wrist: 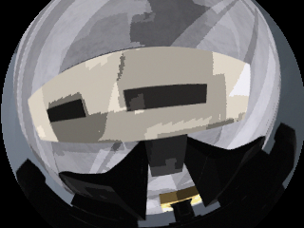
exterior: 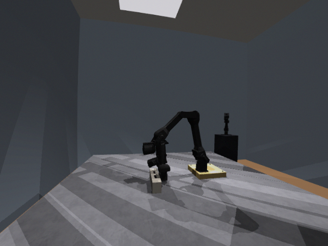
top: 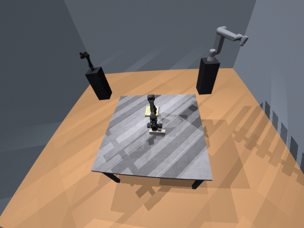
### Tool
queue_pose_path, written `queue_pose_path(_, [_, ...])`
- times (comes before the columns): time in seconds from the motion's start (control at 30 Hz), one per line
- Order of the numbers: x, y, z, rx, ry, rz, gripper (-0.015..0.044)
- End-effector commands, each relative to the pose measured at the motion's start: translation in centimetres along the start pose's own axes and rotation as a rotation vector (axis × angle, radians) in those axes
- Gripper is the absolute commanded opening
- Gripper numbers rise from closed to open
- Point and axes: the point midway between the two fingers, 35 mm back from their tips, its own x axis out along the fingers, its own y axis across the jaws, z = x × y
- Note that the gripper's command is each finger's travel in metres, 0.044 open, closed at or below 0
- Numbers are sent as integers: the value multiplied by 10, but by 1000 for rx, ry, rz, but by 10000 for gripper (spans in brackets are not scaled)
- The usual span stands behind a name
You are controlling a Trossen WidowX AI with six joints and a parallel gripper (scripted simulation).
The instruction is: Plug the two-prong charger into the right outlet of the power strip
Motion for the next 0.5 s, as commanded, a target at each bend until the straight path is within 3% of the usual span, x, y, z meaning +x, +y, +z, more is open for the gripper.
queue_pose_path(0.0, [-1,-1,11,2,-26,-3,0])
queue_pose_path(0.47, [-1,-1,14,2,-27,-3,0])
